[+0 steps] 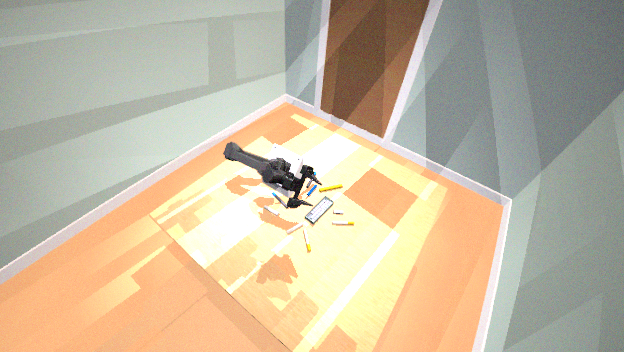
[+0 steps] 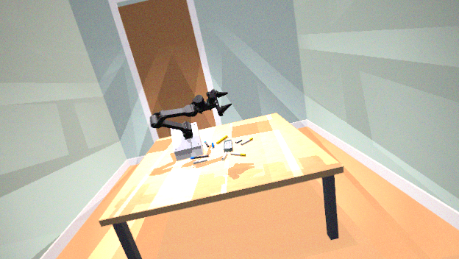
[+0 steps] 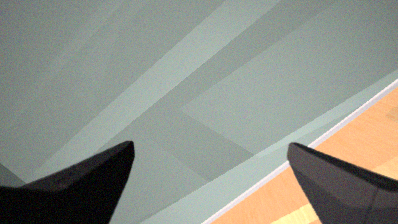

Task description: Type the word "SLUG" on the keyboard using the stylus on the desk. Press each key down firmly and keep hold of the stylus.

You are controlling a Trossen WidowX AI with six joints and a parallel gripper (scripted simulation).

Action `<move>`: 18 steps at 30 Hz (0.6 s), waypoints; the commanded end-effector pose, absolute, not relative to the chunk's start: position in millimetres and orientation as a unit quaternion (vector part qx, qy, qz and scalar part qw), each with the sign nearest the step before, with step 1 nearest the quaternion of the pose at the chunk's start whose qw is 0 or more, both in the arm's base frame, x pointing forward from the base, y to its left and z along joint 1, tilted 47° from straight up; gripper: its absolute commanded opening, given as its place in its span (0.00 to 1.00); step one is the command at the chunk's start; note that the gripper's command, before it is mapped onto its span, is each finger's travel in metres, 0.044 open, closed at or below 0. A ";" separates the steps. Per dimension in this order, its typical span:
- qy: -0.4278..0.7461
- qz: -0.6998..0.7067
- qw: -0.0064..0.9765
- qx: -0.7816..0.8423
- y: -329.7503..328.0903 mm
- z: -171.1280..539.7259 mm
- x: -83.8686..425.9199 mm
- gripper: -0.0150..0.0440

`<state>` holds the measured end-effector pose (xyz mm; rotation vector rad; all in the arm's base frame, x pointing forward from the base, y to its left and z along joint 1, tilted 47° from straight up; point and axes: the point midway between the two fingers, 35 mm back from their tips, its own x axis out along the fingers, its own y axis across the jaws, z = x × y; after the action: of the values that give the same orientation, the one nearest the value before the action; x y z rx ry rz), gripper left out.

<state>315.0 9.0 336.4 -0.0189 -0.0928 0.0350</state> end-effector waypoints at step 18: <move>0.415 -0.184 0.891 -0.026 -18.8 75.6 369.4 0.25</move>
<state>375.3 -14.8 114.1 -0.0084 0.7246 -0.3048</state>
